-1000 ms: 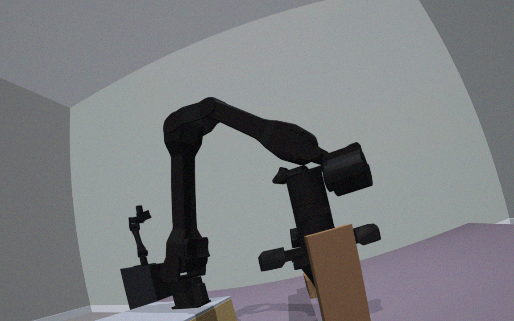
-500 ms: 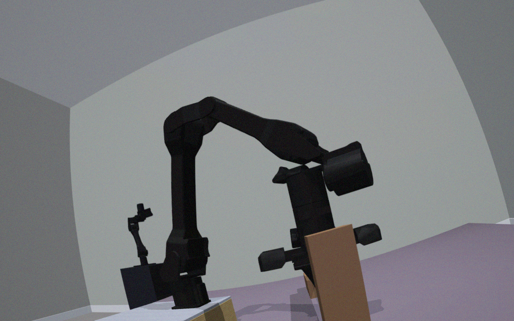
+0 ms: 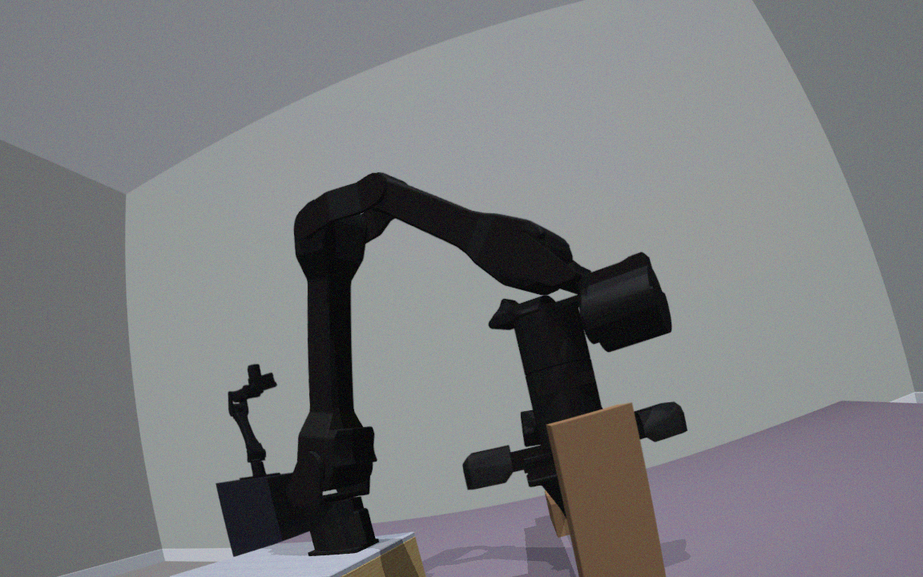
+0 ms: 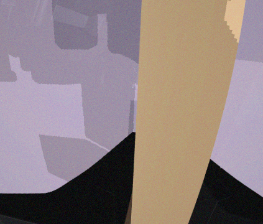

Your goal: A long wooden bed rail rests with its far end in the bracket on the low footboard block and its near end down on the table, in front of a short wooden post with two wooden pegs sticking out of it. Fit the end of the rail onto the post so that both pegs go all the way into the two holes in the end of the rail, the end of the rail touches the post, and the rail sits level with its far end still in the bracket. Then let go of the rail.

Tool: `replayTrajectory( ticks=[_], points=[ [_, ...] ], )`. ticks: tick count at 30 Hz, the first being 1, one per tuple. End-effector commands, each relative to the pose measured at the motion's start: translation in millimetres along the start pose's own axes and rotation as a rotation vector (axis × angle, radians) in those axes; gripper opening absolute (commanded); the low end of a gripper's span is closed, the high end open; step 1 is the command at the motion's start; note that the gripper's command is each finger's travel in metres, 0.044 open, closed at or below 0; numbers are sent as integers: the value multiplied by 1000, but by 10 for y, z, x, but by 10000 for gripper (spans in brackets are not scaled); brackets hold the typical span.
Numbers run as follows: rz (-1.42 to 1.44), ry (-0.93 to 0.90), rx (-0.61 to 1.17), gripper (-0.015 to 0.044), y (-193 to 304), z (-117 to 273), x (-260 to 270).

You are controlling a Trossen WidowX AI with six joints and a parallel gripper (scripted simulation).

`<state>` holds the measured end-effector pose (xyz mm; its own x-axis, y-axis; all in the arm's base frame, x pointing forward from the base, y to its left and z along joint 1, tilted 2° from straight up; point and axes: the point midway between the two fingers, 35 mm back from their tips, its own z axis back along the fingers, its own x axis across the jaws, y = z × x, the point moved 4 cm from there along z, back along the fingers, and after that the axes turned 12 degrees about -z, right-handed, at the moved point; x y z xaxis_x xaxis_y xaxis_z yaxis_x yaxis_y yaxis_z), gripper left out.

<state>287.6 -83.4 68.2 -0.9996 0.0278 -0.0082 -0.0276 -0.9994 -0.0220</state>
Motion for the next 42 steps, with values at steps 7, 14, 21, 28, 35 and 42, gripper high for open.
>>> replayTrajectory(
  ticks=[7, 14, 21, 28, 35, 42],
  points=[
    [1, 7, 2, 0, 41, 23, -23],
    [1, 7, 3, 0, 63, 24, -27],
    [1, 7, 3, 0, 85, 23, -32],
    [1, 7, 3, 0, 106, 23, -37],
    [1, 7, 3, 0, 127, 23, -42],
    [1, 7, 3, 0, 148, 25, -46]
  ],
)
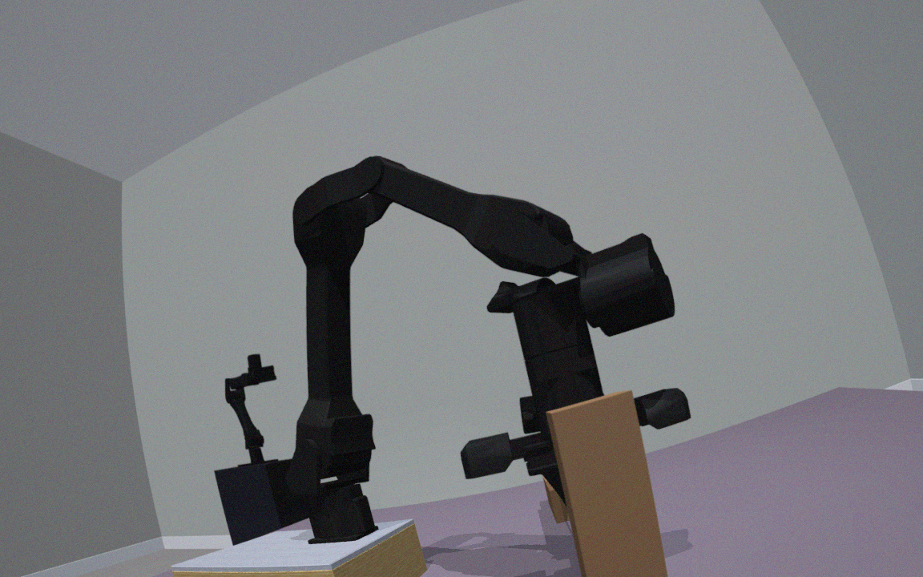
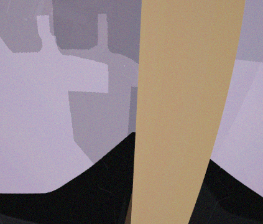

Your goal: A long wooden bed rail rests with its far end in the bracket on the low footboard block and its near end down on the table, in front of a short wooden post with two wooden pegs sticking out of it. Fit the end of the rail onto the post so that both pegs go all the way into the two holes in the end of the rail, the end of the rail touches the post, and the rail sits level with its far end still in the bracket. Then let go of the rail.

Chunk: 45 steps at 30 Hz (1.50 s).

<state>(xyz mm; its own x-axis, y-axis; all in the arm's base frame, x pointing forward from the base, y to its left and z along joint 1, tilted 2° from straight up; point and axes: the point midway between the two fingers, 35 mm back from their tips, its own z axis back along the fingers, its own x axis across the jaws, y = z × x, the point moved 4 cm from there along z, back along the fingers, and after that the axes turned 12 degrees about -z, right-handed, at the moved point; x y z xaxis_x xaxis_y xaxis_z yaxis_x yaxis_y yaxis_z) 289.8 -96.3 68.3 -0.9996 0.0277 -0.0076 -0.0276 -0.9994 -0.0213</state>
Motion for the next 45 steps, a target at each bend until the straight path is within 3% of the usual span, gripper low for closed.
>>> replayTrajectory(
  ticks=[1, 24, 40, 45],
  points=[
    [1, 8, 3, 0, 22, 21, -21],
    [1, 8, 3, 0, 90, 22, -36],
    [0, 0, 0, 420, 71, 1, -16],
    [0, 0, 1, 440, 54, 18, -13]
  ],
)
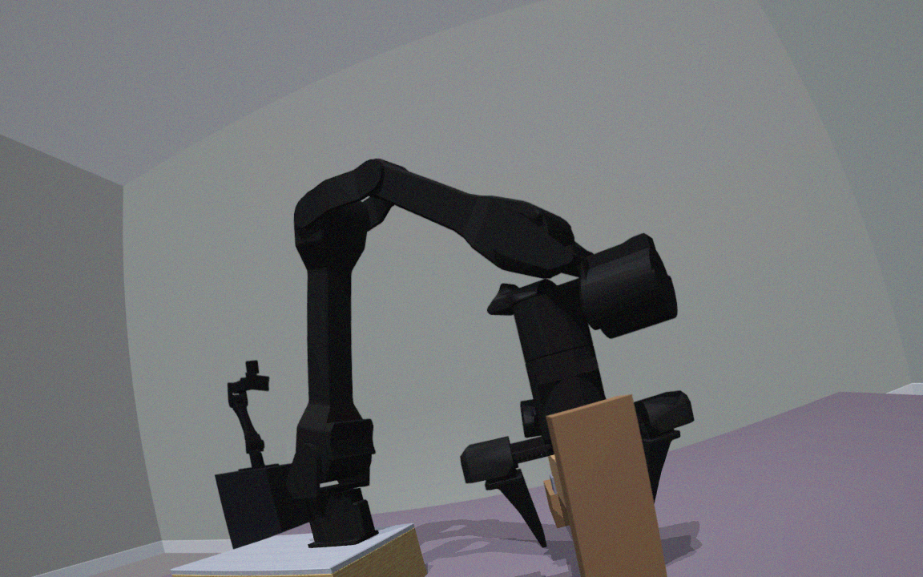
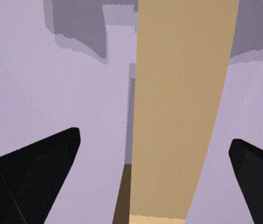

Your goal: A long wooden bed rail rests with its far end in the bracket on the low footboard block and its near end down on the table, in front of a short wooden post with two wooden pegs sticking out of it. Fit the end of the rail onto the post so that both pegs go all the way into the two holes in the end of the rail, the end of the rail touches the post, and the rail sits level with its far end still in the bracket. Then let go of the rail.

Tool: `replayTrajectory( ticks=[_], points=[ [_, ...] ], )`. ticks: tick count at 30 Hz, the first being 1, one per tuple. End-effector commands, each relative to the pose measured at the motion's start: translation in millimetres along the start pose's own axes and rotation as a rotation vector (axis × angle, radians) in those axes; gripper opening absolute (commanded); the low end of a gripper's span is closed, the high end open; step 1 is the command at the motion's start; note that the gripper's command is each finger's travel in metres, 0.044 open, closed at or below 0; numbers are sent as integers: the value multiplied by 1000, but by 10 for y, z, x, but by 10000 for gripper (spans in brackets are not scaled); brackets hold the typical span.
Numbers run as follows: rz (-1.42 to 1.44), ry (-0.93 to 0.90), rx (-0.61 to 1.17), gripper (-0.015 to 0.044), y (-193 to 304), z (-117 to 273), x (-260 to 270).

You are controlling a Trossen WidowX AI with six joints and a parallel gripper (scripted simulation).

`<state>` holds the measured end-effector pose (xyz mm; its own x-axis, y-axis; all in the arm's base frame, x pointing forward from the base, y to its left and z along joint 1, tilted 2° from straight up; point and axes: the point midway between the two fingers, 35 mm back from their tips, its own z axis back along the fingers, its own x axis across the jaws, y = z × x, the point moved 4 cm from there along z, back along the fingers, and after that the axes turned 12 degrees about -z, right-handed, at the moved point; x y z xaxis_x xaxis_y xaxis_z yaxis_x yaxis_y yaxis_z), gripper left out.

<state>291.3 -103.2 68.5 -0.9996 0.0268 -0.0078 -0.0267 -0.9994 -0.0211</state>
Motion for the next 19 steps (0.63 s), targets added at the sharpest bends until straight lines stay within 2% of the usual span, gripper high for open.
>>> replayTrajectory(
  ticks=[1, 5, 19],
  points=[
    [-1, 1, 1, 440, -65, 66, 11],
    [0, 7, 1, 440, -296, 296, 70],
    [0, 7, 1, 440, -296, 296, 70]
  ],
)
